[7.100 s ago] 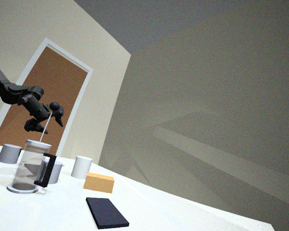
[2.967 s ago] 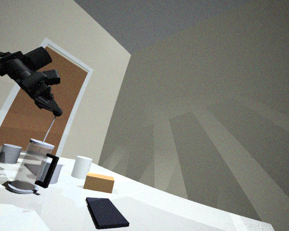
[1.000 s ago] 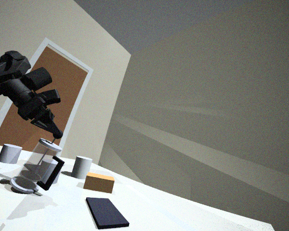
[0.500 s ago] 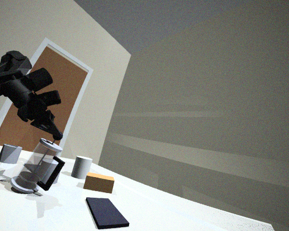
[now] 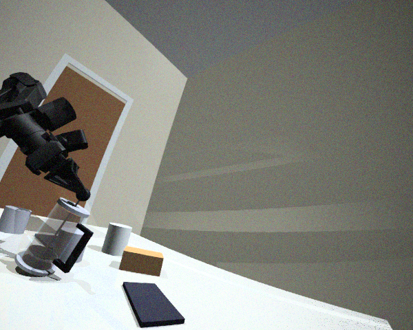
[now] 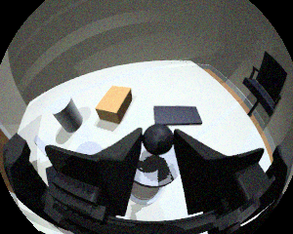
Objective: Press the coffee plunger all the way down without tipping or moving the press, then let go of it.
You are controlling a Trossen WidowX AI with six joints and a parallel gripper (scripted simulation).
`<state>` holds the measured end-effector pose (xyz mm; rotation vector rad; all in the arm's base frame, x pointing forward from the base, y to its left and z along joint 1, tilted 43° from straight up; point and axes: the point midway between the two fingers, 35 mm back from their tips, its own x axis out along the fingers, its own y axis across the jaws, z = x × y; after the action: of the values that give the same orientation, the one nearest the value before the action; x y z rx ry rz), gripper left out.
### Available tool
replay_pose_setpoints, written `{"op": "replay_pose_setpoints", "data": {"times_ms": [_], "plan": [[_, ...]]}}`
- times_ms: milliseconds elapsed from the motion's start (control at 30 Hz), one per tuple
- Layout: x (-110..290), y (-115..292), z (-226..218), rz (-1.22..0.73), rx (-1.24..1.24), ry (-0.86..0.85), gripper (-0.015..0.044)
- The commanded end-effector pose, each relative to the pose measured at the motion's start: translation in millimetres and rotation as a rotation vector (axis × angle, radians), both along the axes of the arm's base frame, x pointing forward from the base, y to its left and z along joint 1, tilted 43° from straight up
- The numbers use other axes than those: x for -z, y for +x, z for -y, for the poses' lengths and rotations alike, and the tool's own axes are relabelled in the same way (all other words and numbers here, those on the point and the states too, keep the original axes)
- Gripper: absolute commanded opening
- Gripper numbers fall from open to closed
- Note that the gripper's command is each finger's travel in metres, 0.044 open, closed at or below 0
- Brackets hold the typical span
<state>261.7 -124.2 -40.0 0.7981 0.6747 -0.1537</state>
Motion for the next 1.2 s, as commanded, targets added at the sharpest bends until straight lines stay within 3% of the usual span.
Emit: {"op": "replay_pose_setpoints", "data": {"times_ms": [0,233,633,933,1167], "plan": [[0.0,-0.1,-0.1,0.0,0.0,0.0,0.0116],[0.0,-0.1,-0.1,0.0,0.0,0.0,0.0116],[0.0,-0.1,-0.1,0.0,0.0,0.0,0.0431],[-14.9,-4.8,15.5,-0.003,0.01,-0.013,0.044],[-73.7,-35.1,32.1,-0.01,-0.009,0.008,0.044]]}}
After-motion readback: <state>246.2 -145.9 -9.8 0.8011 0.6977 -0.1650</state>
